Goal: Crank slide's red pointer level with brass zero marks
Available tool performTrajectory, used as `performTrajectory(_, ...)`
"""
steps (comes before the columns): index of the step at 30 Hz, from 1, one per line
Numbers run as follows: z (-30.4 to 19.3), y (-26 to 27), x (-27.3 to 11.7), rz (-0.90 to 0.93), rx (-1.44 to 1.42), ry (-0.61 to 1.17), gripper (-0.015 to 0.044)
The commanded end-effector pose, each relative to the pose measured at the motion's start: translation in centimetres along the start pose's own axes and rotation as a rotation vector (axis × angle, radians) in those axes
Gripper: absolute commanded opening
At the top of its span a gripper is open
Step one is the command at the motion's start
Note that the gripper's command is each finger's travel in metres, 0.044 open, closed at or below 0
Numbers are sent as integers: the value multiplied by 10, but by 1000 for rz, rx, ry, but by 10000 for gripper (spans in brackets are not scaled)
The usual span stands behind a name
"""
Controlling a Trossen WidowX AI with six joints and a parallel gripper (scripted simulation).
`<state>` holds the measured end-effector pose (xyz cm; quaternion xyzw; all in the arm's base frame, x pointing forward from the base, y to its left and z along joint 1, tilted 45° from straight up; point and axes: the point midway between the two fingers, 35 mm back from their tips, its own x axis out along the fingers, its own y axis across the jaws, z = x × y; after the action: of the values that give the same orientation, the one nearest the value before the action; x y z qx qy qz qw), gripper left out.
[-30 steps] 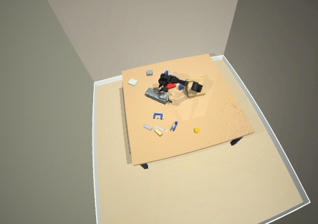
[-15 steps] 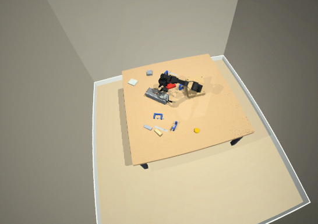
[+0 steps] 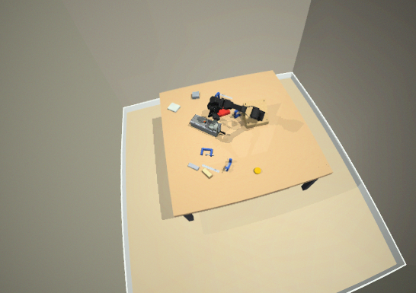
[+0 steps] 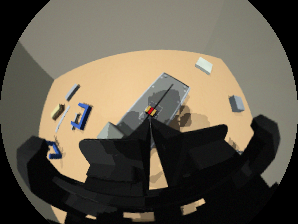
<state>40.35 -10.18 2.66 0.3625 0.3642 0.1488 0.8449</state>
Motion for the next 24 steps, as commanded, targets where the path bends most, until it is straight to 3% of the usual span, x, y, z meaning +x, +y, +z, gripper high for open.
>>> performTrajectory(1,0,0,0,-1,0,0,0)
performTrajectory(12,0,0,0,0,0,0,0)
performTrajectory(24,0,0,0,0,0,0,315)
